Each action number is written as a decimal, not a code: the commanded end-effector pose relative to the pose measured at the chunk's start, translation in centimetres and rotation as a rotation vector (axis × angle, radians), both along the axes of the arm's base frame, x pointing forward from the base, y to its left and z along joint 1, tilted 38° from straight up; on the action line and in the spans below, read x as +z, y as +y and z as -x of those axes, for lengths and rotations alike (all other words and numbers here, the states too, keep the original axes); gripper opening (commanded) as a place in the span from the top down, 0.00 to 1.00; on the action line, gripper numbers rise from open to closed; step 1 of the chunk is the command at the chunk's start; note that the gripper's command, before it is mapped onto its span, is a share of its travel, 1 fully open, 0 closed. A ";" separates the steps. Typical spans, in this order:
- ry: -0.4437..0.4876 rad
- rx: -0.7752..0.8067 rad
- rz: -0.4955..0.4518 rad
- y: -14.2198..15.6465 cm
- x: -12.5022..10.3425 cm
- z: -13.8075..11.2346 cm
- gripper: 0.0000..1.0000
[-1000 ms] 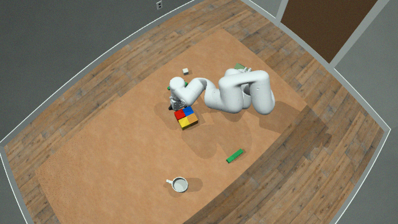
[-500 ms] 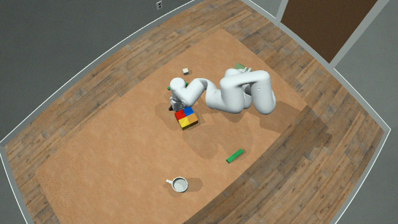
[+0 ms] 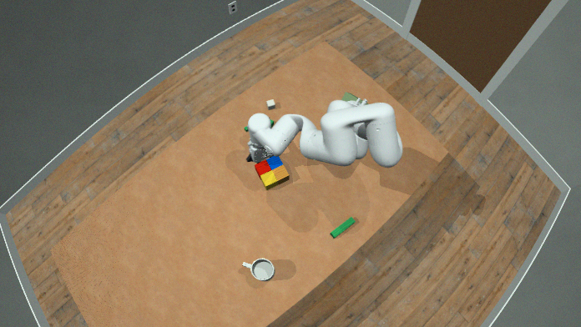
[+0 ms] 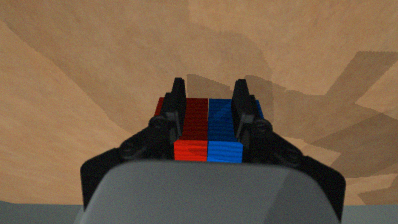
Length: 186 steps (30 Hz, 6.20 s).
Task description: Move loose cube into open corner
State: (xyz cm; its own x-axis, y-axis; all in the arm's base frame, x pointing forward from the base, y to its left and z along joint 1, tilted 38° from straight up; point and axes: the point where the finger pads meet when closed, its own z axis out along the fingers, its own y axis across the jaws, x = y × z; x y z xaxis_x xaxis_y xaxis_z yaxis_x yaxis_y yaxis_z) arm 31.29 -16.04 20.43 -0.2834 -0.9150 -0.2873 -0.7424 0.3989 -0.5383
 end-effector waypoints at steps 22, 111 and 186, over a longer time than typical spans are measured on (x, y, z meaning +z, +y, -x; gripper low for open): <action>-0.002 -0.001 0.001 0.1 0.1 -0.1 0.53; -0.002 -0.001 0.001 -1.4 6.8 5.5 0.53; -0.096 1.242 0.956 2.5 13.8 -1.4 0.55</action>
